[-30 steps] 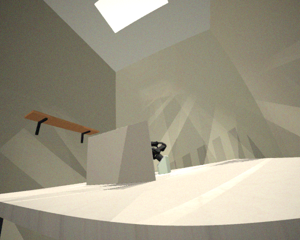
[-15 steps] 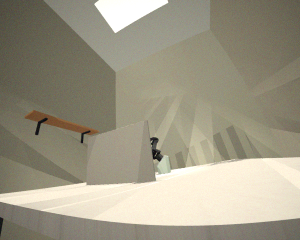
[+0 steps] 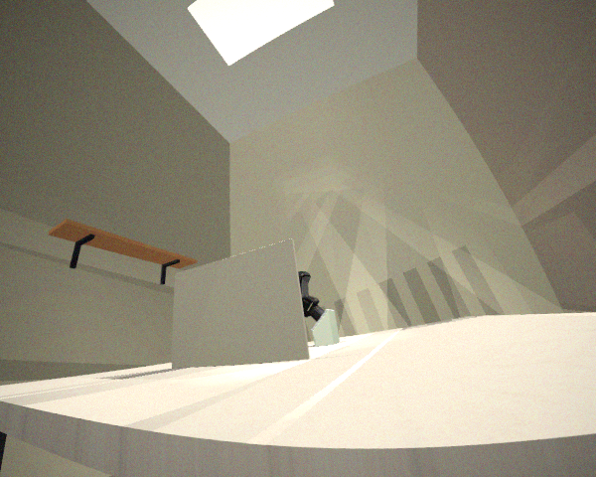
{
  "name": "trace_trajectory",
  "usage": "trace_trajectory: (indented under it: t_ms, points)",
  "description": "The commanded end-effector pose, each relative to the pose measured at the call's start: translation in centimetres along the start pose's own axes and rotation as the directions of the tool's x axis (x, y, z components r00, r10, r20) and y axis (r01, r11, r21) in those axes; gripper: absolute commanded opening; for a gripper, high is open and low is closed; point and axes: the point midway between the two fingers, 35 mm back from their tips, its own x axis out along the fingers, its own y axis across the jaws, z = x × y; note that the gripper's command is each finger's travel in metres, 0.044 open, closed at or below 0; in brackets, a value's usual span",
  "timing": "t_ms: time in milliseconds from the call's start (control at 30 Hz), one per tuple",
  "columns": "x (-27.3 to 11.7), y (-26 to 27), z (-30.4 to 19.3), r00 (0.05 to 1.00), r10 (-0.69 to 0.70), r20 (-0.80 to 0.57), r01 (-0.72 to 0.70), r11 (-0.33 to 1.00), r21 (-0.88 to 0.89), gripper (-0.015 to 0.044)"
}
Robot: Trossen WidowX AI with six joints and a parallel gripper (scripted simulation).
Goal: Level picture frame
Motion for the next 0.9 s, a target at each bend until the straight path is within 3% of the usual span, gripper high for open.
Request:
trace_trajectory:
  t_ms: [0, 300, 867]
  points:
    - [1.8, 0.0, 0.5, 1.0, -0.002, 0.001, 0.002, 1.0, 0.005, 0.026]
    - [7.0, -0.1, -0.2, 1.0, -0.001, 0.003, 0.001, 1.0, 0.006, 0.026]
    - [7.1, -0.1, -0.3, 1.0, -0.001, 0.003, 0.001, 1.0, 0.006, 0.026]
